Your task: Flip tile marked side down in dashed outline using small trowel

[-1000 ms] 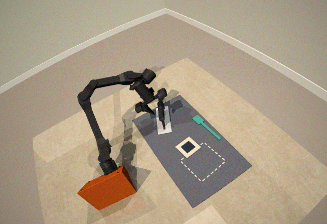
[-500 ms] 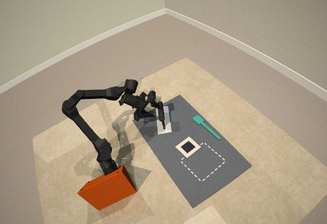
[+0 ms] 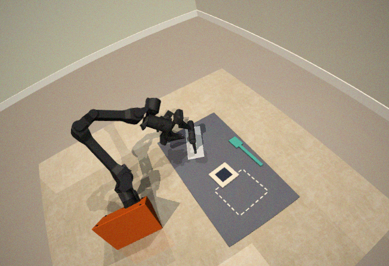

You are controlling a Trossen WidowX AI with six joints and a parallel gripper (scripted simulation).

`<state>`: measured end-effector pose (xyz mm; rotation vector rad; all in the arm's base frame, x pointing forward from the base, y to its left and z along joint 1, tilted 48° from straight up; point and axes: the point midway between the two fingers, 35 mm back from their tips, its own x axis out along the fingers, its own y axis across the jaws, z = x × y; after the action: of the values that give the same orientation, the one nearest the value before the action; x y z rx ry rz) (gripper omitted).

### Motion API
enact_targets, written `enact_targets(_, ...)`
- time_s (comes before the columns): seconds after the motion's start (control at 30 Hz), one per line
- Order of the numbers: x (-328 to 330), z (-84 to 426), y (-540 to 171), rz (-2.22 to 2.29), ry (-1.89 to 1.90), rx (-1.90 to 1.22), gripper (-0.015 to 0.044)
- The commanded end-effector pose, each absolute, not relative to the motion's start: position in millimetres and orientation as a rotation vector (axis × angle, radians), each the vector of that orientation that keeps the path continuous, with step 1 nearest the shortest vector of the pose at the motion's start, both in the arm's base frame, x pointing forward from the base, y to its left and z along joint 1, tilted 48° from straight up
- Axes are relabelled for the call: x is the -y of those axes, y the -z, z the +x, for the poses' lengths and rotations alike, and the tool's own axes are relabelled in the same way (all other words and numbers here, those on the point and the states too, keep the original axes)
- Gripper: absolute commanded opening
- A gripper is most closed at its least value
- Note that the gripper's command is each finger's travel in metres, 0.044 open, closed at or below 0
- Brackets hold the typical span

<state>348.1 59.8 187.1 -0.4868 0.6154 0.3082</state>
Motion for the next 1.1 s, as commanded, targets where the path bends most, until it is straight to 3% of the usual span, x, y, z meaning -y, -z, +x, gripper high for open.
enact_targets(0.0, -59.9, 353.3, -182.0, -0.483, -0.302, -0.621, 0.03)
enact_targets(1.03, -66.0, 388.9, -150.6, -0.485, -0.303, -0.626, 0.03)
enact_targets(1.07, -66.0, 388.9, -150.6, -0.485, -0.303, -0.626, 0.0274)
